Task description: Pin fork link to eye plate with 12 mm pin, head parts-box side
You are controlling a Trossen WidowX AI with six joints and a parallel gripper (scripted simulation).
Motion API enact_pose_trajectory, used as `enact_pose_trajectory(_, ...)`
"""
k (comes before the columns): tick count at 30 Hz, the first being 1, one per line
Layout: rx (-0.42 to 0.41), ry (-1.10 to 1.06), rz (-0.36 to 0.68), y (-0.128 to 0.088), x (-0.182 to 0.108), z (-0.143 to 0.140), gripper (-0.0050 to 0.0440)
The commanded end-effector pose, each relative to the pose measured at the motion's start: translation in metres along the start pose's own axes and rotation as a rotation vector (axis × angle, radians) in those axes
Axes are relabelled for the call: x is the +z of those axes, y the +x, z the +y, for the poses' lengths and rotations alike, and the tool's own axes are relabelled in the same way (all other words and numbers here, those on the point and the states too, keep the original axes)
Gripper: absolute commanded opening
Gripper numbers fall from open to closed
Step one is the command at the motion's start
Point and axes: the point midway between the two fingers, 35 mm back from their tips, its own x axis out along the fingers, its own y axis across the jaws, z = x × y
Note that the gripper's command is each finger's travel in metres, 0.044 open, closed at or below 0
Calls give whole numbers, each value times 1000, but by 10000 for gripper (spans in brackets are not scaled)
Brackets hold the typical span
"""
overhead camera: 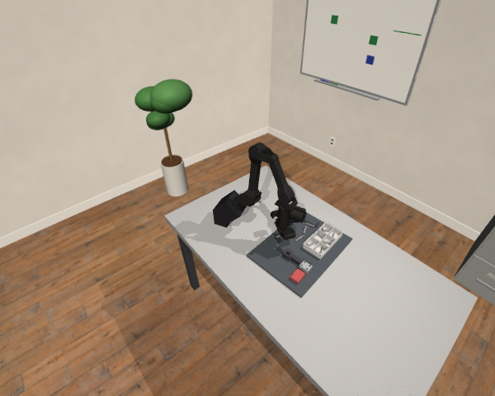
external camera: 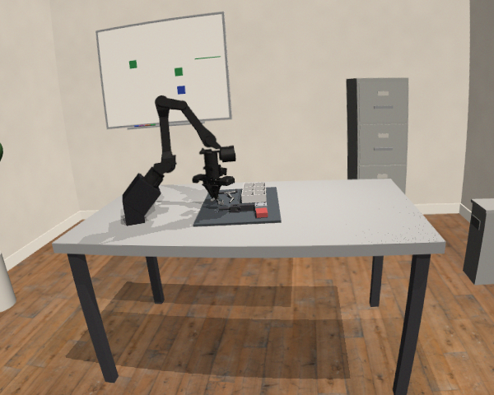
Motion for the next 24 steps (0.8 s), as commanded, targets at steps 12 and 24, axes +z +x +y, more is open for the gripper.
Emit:
enact_pose_trajectory(12, 1, -89, -2, -1, 0, 0, 13)
enact_pose_trajectory(24, 1, -161, -2, -3, 0, 0, 13)
